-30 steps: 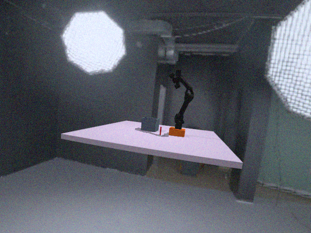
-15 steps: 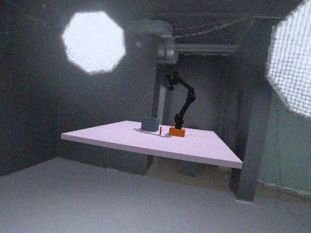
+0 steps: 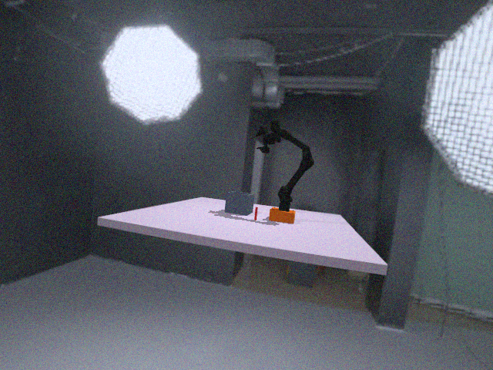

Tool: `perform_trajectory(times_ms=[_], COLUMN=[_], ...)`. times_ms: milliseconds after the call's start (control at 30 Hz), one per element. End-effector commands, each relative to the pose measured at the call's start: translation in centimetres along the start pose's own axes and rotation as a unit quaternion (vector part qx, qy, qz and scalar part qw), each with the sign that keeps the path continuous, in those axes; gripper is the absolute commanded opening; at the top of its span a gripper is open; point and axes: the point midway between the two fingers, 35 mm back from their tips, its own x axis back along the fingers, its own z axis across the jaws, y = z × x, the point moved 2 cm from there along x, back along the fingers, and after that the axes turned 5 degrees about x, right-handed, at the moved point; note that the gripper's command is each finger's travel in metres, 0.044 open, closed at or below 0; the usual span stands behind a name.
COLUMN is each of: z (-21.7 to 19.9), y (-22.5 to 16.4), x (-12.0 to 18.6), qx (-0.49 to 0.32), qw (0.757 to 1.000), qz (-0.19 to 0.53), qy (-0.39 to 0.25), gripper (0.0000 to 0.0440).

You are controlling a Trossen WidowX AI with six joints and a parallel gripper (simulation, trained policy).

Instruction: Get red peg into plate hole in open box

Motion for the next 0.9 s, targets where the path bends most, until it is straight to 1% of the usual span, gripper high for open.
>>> perform_trajectory(times_ms=[0, 200, 400, 633, 867], z=[-0.7, -2.2, -4.0, -6.3, -9.0], y=[-1.3, -4.3, -7.3, -10.7, -14.0], x=[0.1, 0.3, 0.7, 1.5, 2.7], qx=[-0.020, -0.057, -0.086, -0.110, -0.120], qw=[0.999, 0.994, 0.983, 0.965, 0.942], qz=[0.027, 0.085, 0.140, 0.198, 0.247], qy=[-0.010, -0.039, -0.077, -0.130, -0.193], gripper=[0.0440, 0.0440, 0.0440, 0.0439, 0.0438])
